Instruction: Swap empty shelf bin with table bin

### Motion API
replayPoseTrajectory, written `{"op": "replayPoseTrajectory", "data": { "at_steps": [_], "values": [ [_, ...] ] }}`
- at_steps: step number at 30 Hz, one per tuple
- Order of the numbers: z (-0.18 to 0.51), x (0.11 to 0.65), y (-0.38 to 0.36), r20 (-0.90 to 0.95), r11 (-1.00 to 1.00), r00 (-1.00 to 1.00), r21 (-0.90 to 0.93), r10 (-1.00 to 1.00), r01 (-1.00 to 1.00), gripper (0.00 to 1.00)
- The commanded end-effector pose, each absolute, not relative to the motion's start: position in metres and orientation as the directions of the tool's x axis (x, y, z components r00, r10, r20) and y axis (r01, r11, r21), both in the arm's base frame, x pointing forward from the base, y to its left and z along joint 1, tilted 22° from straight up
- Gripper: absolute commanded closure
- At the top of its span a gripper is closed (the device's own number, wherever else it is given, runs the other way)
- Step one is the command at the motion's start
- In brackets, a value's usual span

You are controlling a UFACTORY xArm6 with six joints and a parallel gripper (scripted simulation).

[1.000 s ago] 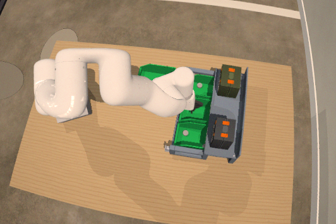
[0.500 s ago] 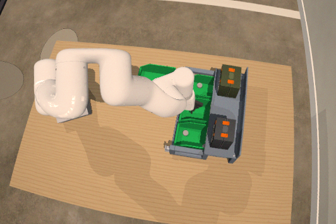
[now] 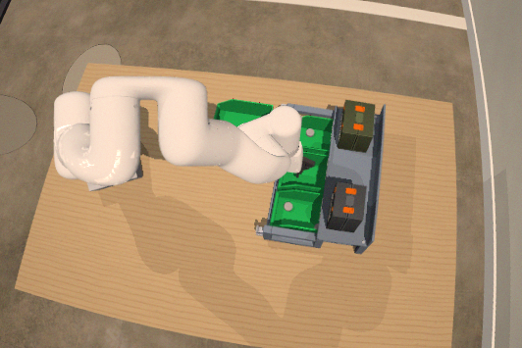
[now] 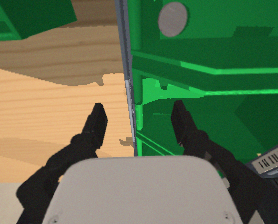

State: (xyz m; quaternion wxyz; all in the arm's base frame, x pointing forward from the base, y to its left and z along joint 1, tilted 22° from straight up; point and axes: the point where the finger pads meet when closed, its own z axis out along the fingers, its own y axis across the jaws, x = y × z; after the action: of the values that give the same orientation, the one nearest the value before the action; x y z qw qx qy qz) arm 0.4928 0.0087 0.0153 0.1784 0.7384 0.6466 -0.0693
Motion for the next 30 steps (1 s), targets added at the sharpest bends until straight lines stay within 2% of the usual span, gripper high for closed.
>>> {"op": "replayPoseTrajectory", "data": {
  "at_steps": [1,30],
  "values": [
    [0.0151,0.4944,0.0087,-0.332,-0.099,0.155,0.178,0.931,0.979,0.05],
    [0.0078,0.4955,0.0059,-0.332,-0.099,0.155,0.178,0.931,0.979,0.05]
  ]
}}
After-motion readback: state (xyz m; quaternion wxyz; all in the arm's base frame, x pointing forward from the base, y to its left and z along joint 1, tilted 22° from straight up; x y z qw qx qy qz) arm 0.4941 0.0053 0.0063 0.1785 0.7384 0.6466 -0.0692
